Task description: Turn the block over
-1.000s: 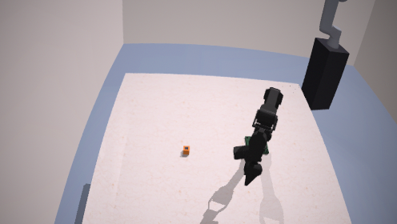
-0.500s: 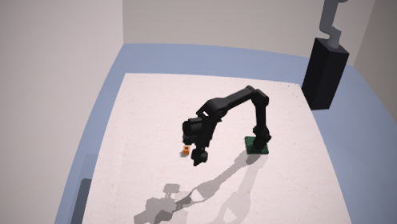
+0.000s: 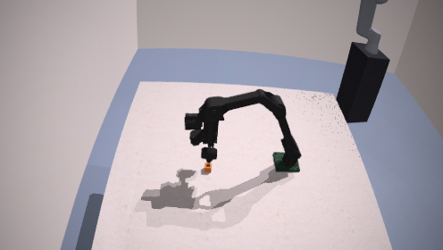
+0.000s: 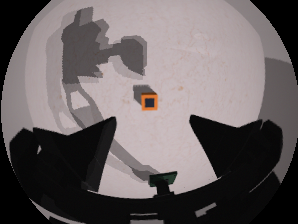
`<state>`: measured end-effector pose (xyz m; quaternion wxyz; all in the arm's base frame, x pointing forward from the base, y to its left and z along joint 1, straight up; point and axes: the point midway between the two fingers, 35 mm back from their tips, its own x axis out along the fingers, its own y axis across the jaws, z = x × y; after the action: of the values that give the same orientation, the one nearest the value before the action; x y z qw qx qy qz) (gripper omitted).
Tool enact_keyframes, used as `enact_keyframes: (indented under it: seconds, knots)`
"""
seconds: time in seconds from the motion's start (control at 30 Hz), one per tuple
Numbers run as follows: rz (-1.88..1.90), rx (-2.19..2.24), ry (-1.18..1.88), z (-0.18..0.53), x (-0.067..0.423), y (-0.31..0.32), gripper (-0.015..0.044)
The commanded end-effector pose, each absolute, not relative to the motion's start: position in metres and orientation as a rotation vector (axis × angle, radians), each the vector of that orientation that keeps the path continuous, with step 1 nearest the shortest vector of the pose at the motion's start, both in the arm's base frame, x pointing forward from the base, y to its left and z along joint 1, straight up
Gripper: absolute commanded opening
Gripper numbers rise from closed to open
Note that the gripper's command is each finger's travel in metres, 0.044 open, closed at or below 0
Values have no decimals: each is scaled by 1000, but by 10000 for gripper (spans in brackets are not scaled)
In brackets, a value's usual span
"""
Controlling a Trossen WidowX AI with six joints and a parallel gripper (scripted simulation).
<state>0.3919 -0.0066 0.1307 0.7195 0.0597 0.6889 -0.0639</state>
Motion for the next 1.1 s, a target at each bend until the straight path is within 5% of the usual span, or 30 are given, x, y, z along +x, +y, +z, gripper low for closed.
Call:
enact_keyframes:
  seconds: [0.0, 1.07]
  knots:
    - [-122, 123, 1534, 127, 392, -5, 440]
    - [-122, 123, 1534, 54, 396, -6, 440]
